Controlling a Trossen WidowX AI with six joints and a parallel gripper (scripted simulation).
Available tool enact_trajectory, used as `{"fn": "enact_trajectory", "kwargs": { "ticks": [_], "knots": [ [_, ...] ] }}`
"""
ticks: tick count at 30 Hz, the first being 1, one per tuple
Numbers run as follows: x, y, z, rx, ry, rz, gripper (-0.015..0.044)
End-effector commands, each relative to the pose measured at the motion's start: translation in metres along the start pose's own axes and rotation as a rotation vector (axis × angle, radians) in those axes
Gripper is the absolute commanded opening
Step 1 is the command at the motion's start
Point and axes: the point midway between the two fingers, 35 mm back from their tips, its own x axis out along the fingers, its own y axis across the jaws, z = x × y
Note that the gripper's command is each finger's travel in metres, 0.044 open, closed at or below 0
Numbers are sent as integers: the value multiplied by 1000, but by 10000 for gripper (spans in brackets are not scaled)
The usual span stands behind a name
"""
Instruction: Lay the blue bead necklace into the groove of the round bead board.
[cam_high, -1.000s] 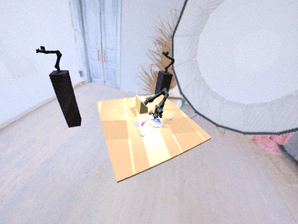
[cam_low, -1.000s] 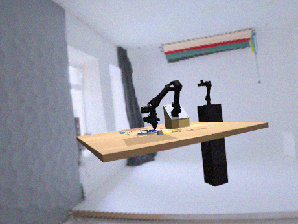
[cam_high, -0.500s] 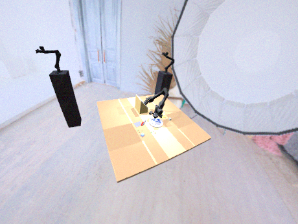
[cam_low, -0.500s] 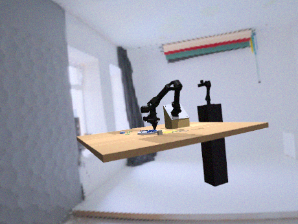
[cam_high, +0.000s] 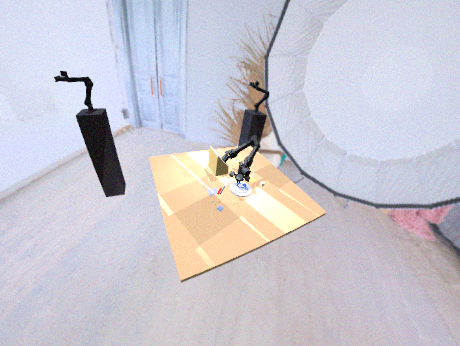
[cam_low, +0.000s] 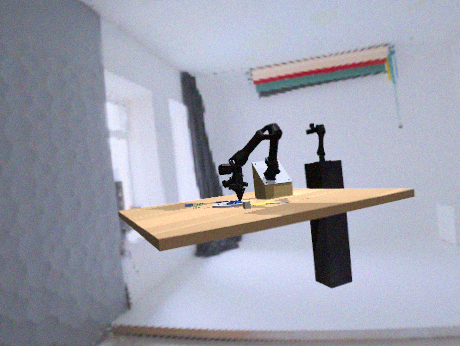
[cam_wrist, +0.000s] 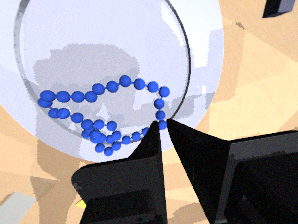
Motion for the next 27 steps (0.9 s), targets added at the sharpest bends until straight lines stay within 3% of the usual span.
{"fn": "enact_trajectory", "kwargs": {
  "ticks": [1, 18, 27],
  "knots": [
    [4, -1, -1, 5, 5, 1, 0],
    [-1, -1, -1, 5, 3, -2, 440],
    [-5, -1, -1, 5, 5, 1, 440]
  ]
}}
